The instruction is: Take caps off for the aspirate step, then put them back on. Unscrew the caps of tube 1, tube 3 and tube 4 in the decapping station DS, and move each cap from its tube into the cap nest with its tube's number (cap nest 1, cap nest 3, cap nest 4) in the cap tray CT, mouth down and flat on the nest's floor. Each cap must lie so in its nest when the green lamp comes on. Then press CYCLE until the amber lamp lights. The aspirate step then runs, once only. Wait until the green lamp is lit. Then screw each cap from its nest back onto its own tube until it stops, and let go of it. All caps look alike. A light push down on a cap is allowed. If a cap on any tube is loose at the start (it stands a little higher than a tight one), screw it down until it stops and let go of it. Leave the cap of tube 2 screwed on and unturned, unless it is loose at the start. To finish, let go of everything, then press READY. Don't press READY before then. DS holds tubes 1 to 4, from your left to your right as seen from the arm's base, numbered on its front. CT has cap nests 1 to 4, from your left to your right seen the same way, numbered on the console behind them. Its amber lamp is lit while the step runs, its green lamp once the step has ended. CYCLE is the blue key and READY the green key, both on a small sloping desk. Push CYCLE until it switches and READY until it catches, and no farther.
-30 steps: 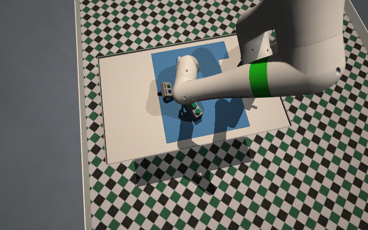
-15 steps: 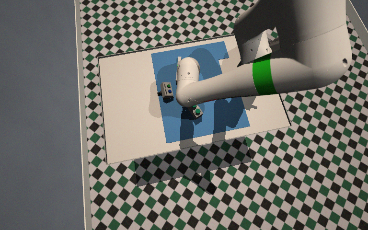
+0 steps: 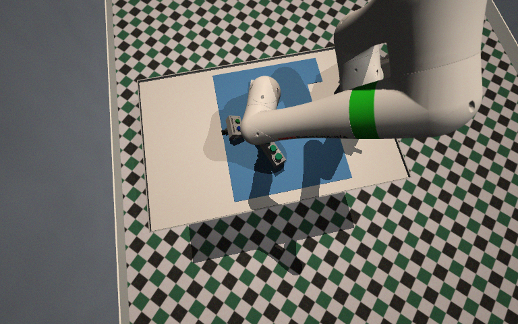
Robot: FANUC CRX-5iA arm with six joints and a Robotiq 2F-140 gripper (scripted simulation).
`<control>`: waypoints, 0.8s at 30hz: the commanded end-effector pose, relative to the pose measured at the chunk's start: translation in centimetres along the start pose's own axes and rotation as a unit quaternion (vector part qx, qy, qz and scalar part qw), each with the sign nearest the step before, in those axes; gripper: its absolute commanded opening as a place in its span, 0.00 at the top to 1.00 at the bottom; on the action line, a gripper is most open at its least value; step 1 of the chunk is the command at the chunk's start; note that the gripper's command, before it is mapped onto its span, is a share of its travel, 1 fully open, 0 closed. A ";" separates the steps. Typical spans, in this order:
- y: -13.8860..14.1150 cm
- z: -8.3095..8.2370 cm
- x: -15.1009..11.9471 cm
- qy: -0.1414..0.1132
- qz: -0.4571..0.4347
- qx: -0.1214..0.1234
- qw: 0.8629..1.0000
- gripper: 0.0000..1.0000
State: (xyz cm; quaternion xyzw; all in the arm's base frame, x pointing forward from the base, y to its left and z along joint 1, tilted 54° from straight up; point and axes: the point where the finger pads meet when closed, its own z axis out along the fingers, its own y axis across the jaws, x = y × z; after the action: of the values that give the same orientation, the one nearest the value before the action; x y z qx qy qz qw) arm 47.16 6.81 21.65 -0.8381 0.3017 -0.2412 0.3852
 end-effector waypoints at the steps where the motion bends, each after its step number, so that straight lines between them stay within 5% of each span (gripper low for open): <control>1: 0.0 0.0 0.0 -0.001 0.000 0.001 1.000 1.00; 6: 0.0 0.0 0.0 -0.001 0.000 0.001 1.000 1.00; 13: 0.0 0.0 0.0 -0.001 0.125 0.001 0.992 1.00; 24: 0.0 0.1 0.0 -0.002 0.366 0.000 0.930 1.00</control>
State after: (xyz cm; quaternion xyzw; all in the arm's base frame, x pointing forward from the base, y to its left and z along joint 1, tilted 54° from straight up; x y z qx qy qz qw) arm 47.17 6.78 21.55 -0.7237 0.5069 -0.1253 0.4513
